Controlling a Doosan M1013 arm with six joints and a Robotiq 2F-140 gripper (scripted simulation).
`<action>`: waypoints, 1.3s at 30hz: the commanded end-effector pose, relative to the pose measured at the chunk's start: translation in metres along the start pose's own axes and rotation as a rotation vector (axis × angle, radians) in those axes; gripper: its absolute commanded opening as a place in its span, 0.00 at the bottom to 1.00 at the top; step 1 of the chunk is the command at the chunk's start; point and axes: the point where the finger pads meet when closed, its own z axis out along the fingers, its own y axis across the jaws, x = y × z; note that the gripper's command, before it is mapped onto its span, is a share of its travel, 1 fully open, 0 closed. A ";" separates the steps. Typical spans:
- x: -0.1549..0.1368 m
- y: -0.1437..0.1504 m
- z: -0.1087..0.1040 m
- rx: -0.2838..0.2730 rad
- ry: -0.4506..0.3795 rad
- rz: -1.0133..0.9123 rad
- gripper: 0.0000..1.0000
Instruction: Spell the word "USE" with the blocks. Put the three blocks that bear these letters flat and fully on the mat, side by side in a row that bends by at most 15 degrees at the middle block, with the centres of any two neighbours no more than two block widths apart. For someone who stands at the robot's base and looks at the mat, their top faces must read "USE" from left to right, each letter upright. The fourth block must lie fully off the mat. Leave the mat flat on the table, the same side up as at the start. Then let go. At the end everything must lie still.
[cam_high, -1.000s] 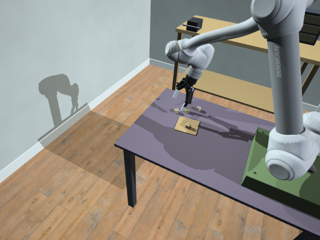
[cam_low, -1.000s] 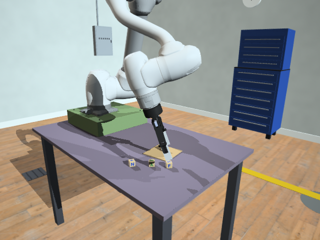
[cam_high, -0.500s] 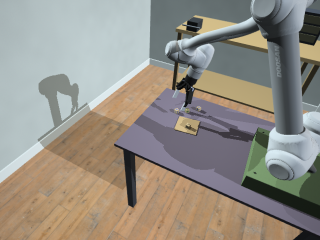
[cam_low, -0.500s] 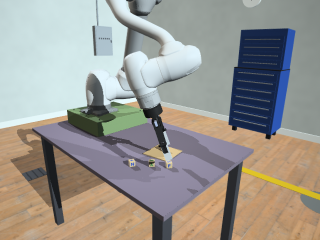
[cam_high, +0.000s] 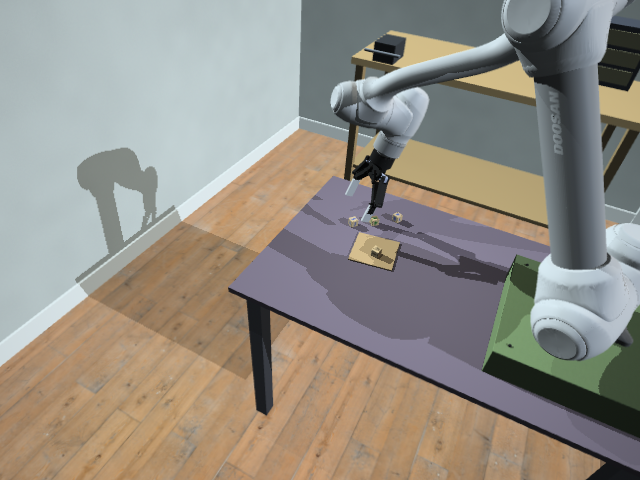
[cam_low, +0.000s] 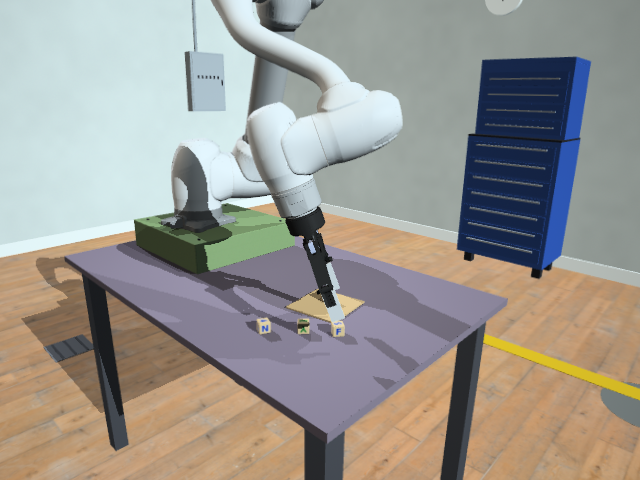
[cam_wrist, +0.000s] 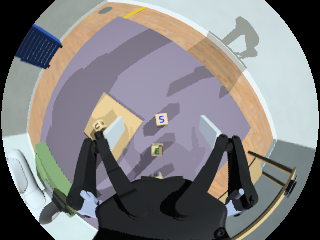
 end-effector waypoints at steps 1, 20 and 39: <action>0.000 0.000 0.000 0.000 0.000 0.000 1.00; -0.069 -0.012 -0.025 0.001 0.000 -0.001 1.00; -0.069 -0.012 -0.025 0.001 0.000 -0.001 1.00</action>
